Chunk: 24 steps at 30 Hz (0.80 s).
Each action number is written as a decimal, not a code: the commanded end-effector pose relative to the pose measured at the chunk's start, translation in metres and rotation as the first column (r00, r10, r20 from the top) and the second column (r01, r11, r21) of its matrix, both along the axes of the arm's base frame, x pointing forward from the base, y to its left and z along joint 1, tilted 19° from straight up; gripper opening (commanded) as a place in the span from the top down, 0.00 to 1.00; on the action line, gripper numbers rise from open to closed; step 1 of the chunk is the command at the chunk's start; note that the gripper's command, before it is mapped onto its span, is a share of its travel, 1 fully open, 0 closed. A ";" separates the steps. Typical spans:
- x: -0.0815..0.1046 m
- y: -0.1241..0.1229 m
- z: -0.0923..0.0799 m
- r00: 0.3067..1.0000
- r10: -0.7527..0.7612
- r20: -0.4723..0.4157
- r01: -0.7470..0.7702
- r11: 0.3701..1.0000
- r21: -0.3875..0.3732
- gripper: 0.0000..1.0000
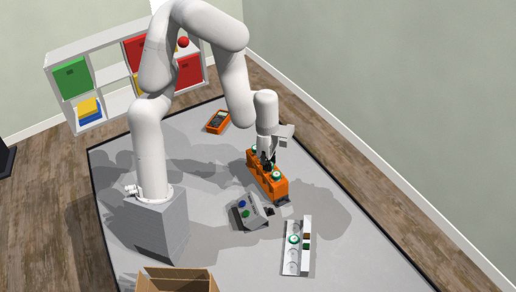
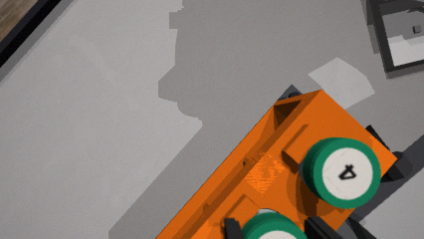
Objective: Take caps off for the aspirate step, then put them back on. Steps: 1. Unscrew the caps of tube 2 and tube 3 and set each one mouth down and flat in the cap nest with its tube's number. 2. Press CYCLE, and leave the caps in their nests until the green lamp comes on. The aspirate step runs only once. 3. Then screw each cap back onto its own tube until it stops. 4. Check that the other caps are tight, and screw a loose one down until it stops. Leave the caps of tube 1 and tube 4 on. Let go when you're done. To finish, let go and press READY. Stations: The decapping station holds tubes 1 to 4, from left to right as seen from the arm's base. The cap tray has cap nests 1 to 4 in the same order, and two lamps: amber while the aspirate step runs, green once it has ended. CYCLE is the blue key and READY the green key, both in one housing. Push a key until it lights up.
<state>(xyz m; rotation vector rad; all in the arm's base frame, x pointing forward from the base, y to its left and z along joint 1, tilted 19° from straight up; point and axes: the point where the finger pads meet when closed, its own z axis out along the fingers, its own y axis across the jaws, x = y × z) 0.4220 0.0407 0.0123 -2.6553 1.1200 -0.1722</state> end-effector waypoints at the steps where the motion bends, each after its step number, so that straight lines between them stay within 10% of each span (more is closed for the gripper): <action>1: 0.001 -0.001 0.001 0.999 0.044 0.028 -0.045 0.998 0.034 1.00; 2: 0.001 -0.001 0.001 0.999 0.044 0.028 -0.045 0.998 0.034 1.00; 3: 0.001 -0.001 0.001 0.999 0.044 0.028 -0.045 0.998 0.034 0.54; 15: 0.001 -0.001 0.001 0.999 0.044 0.028 -0.045 0.998 0.034 0.54; 24: 0.001 -0.001 0.001 0.917 -0.388 -0.095 0.398 0.910 0.118 0.54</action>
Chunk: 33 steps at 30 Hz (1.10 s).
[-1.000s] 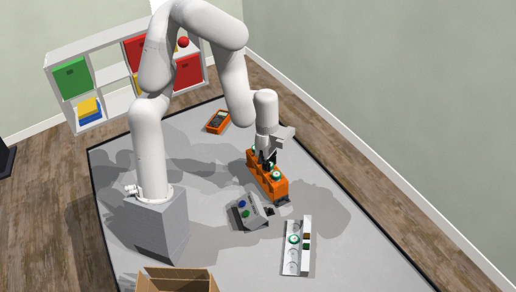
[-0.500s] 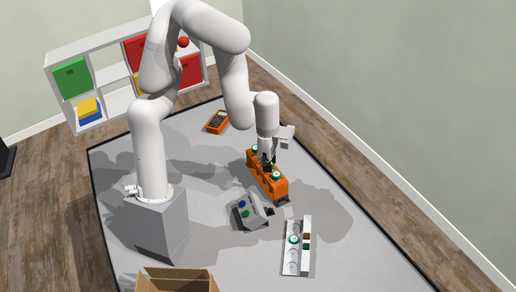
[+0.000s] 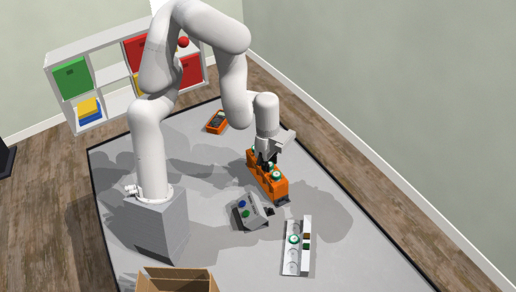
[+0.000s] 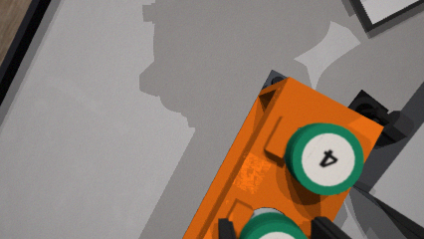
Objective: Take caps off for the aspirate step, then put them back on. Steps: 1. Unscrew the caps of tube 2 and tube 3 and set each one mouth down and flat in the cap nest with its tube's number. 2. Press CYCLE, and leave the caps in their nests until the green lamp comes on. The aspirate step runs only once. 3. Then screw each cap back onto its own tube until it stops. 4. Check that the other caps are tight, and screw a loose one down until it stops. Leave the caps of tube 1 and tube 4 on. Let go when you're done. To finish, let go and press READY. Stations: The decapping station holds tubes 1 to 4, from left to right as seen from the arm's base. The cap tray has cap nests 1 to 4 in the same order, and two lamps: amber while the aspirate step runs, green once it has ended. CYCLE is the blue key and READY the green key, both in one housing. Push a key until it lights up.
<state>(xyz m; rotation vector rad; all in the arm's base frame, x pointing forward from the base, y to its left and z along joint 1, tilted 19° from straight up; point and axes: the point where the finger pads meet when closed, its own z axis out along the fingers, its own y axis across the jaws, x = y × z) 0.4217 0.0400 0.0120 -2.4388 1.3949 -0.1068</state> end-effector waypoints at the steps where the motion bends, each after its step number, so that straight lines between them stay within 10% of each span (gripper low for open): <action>1: 0.001 -0.001 0.001 0.983 -0.177 -0.049 0.178 0.984 0.022 0.54; 18: 0.001 -0.001 0.001 0.614 -0.741 -0.272 0.781 0.619 0.079 0.54; 25: 0.001 -0.001 0.001 0.315 -0.872 -0.374 0.945 0.323 0.043 0.54; 33: 0.001 -0.001 0.001 0.315 -0.872 -0.374 0.945 0.323 0.043 0.54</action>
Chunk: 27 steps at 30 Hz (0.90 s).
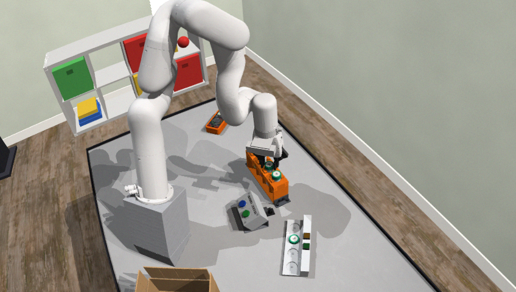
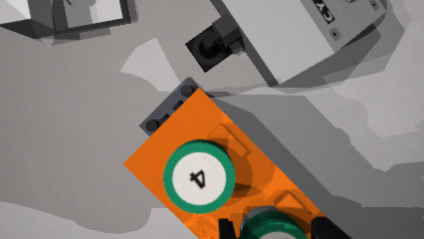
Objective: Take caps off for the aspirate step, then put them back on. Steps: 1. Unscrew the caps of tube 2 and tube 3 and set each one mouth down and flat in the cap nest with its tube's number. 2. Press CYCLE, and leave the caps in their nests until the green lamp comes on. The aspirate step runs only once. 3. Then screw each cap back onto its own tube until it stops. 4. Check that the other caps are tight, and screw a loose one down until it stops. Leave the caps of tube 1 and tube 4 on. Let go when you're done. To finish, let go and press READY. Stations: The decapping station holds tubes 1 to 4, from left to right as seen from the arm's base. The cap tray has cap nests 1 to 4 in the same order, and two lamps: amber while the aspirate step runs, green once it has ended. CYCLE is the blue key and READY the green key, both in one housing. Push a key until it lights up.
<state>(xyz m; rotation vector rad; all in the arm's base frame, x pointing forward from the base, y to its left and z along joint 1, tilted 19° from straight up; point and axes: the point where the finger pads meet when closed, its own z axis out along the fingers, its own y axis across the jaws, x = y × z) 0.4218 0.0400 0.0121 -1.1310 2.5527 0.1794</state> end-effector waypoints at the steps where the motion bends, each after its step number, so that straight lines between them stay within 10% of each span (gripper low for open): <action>1: 0.001 -0.001 0.001 0.999 -0.016 -0.040 0.015 1.000 -0.018 0.54; 2: 0.001 -0.001 0.001 0.999 -0.016 -0.040 0.015 1.000 -0.018 0.54; 3: 0.001 -0.001 0.001 0.999 -0.016 -0.040 0.015 1.000 -0.018 1.00; 15: 0.001 -0.001 0.001 0.999 -0.016 -0.040 0.015 1.000 -0.018 1.00; 27: 0.001 -0.001 0.001 0.895 0.443 0.046 -0.432 0.889 -0.150 1.00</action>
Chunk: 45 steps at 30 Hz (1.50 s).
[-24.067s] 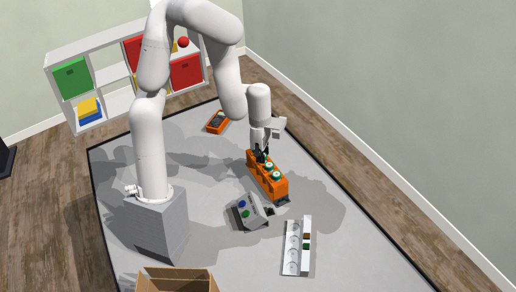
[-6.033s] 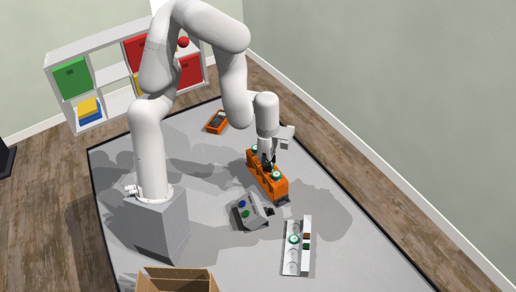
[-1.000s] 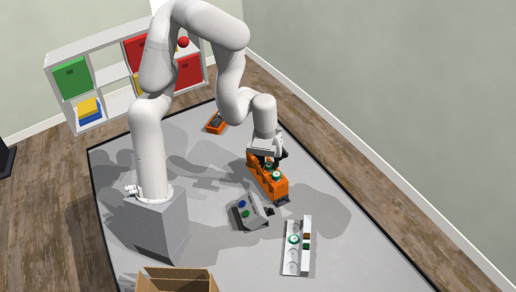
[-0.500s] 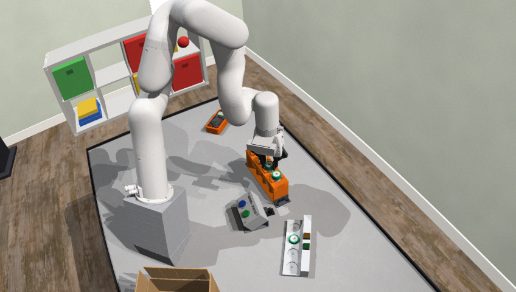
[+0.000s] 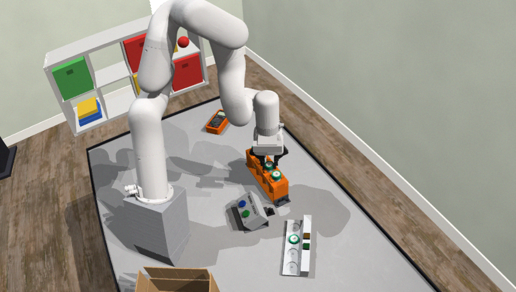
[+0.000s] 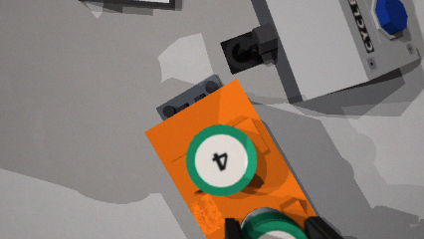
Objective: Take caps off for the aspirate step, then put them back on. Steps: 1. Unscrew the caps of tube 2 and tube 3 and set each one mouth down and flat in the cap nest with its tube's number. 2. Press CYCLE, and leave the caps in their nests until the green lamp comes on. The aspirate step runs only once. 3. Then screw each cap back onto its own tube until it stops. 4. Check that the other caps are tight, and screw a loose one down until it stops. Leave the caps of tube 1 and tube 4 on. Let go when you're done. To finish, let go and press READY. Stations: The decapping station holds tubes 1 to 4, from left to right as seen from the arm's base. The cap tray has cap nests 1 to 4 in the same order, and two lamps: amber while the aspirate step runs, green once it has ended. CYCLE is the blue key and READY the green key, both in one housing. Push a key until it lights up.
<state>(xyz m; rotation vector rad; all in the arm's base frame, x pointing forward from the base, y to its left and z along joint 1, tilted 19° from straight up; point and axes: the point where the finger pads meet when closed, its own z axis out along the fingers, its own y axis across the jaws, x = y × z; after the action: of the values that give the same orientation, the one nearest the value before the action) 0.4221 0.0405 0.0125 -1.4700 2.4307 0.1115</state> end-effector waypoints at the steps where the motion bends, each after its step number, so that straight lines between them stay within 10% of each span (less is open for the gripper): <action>1: 0.001 -0.001 0.001 0.963 0.263 0.066 -0.259 0.964 -0.058 1.00; 9: 0.001 -0.001 0.001 0.859 0.502 0.098 -0.488 0.862 -0.138 1.00; 24: 0.001 -0.001 0.001 0.335 0.939 0.078 -0.872 0.340 -0.353 1.00; 34: 0.001 -0.001 0.001 0.300 0.951 0.076 -0.880 0.307 -0.362 1.00; 35: 0.001 -0.001 0.001 0.300 0.951 0.076 -0.880 0.307 -0.362 0.54; 45: 0.001 -0.001 0.001 0.300 0.951 0.076 -0.880 0.307 -0.362 0.54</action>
<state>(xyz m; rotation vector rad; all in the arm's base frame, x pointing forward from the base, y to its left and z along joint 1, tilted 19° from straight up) 0.4216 0.0393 0.0127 -2.6392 1.0477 -0.1732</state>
